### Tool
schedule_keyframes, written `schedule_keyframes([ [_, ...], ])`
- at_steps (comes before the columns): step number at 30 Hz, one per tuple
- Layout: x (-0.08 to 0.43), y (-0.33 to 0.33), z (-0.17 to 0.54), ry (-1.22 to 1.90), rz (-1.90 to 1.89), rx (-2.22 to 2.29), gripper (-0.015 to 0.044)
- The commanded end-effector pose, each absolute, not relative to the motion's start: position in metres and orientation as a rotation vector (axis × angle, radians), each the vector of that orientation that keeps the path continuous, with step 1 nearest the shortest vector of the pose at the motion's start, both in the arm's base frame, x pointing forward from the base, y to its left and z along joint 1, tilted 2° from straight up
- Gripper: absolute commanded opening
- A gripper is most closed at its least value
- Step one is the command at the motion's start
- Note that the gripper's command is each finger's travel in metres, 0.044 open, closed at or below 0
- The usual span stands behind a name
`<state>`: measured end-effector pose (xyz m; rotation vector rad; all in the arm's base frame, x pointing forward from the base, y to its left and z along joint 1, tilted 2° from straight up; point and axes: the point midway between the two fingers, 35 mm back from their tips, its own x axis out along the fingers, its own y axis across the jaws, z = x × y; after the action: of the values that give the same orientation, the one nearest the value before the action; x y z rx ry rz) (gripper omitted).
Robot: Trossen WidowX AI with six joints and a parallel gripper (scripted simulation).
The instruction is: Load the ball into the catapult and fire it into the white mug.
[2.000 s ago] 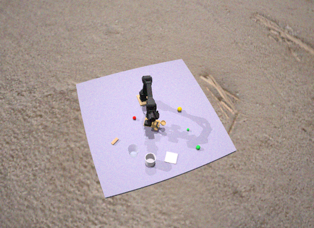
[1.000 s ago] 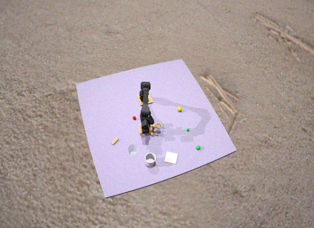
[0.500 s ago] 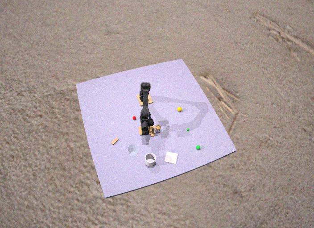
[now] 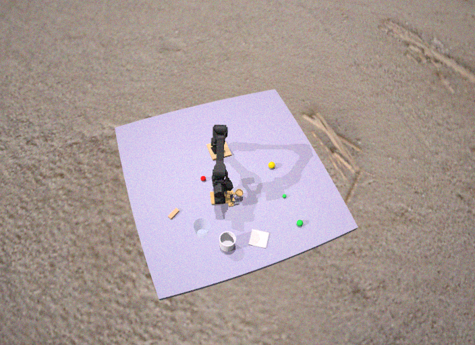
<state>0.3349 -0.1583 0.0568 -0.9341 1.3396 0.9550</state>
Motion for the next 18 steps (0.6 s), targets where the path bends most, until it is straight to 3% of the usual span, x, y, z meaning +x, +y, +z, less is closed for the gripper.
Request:
schedule_keyframes([
  [1, 0.335, -0.158, 0.058, 1.34, 0.954, -0.934, 0.0263],
  [8, 0.338, -0.16, 0.079, 1.34, 0.954, -0.934, 0.044],
  [14, 0.333, -0.16, 0.155, 1.341, 0.956, -0.933, 0.044],
  [18, 0.336, -0.161, 0.14, 1.342, 0.952, -0.93, 0.044],
])
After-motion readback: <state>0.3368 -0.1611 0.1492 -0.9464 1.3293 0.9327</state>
